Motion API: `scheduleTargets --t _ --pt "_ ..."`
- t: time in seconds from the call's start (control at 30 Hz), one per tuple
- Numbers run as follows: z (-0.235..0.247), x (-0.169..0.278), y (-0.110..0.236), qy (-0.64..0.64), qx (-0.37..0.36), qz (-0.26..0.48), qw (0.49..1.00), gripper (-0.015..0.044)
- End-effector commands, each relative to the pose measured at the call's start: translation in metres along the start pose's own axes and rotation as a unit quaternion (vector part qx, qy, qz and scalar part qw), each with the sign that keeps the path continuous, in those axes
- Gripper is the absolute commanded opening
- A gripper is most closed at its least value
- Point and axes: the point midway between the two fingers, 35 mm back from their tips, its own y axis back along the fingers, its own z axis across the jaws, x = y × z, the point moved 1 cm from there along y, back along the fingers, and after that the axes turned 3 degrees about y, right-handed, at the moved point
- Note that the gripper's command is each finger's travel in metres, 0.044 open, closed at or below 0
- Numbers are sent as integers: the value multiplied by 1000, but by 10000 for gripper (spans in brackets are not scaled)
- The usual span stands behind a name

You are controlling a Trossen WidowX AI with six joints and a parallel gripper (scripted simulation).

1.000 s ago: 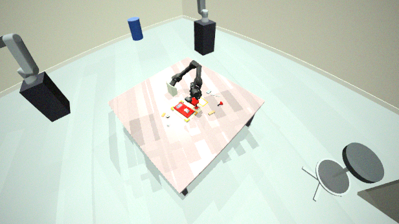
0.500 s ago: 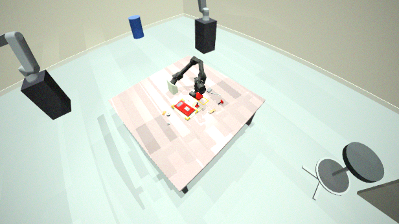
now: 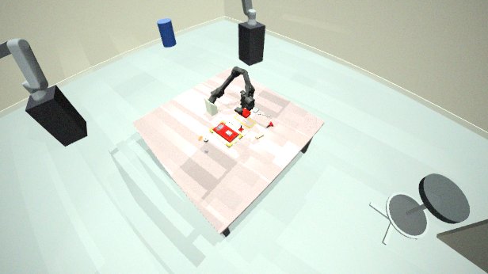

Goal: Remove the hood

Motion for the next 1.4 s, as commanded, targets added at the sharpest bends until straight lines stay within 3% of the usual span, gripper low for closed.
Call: scheduleTargets --t 0.0,1.37 --pt "13 6 0 -3 -4 1 1000 0" --pt "12 4 -26 -3 -2 1 1000 0"
